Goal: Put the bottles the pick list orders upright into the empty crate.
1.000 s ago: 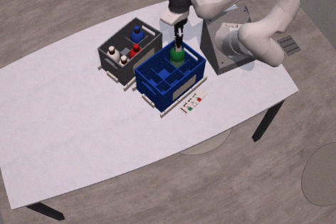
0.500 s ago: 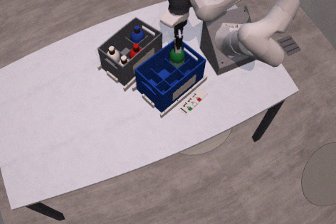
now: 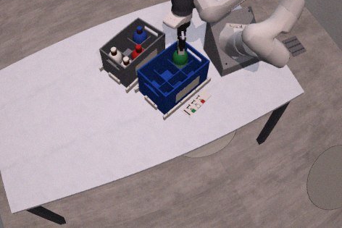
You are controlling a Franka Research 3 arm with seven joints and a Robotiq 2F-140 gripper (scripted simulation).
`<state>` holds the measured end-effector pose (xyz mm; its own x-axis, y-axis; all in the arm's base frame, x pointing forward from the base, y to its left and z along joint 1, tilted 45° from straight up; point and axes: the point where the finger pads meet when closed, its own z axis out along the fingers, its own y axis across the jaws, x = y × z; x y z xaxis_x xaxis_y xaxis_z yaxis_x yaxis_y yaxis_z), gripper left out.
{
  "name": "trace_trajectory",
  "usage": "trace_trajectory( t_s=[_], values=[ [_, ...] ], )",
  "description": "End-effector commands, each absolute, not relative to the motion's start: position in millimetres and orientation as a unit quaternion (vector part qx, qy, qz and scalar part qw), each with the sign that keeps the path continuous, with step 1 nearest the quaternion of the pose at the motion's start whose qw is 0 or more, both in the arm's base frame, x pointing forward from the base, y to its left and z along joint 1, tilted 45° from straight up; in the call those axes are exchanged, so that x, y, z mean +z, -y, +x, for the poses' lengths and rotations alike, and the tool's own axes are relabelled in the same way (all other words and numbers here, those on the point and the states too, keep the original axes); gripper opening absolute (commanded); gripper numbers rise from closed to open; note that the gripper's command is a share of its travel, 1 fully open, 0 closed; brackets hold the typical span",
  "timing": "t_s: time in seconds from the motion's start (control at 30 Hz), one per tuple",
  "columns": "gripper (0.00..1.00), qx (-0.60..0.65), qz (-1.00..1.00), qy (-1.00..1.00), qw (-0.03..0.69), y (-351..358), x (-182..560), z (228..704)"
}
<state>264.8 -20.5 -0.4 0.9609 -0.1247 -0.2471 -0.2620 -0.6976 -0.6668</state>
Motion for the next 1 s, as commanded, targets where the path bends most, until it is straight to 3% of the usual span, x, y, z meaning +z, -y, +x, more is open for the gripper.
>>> trace_trajectory(
  t_s=[0.0, 0.97],
  values=[
    [0.00, 0.089, -0.917, -0.112, 0.372, 22.0, -2.4, 267.5],
    [0.00, 0.089, -0.917, -0.112, 0.372, 13.3, -11.3, 266.5]
  ],
)
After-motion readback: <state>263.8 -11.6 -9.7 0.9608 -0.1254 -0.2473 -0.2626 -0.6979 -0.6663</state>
